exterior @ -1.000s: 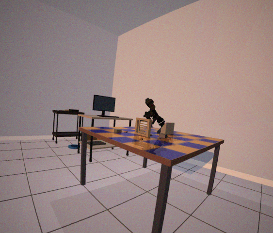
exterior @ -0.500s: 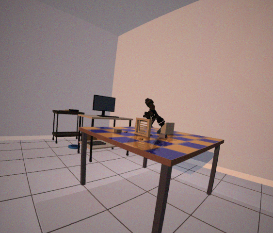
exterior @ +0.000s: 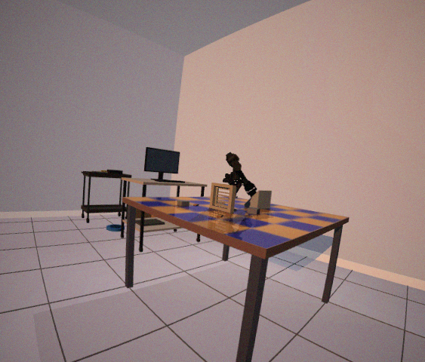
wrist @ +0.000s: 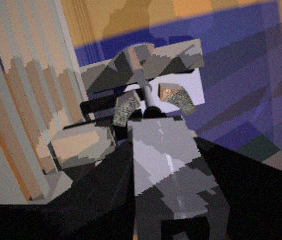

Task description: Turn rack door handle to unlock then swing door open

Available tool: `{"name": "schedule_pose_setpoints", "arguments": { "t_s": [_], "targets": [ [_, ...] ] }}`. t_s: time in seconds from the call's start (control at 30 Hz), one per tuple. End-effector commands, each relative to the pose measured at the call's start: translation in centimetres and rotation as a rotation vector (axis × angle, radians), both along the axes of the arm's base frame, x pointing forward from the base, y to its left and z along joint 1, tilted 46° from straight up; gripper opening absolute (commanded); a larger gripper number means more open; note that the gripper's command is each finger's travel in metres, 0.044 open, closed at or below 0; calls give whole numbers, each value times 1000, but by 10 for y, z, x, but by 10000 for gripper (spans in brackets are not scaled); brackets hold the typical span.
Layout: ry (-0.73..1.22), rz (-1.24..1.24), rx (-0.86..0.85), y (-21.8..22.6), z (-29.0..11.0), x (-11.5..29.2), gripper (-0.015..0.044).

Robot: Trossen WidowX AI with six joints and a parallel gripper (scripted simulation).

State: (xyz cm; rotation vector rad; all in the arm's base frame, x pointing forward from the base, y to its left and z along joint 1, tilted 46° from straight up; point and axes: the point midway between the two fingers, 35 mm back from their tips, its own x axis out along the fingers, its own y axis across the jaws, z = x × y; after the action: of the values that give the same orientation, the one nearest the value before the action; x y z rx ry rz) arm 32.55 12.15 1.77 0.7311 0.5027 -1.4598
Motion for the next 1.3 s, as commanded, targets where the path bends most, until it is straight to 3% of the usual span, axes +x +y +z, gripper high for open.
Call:
{"name": "schedule_pose_setpoints", "arguments": {
  "t_s": [0.0,0.23,1.27],
  "targets": [
    [0,-1,1,0,0,0,31],
    [10,10,0,0,0,-1,13],
    [480,480,-48,-18,15,-37,13]
  ]
}}
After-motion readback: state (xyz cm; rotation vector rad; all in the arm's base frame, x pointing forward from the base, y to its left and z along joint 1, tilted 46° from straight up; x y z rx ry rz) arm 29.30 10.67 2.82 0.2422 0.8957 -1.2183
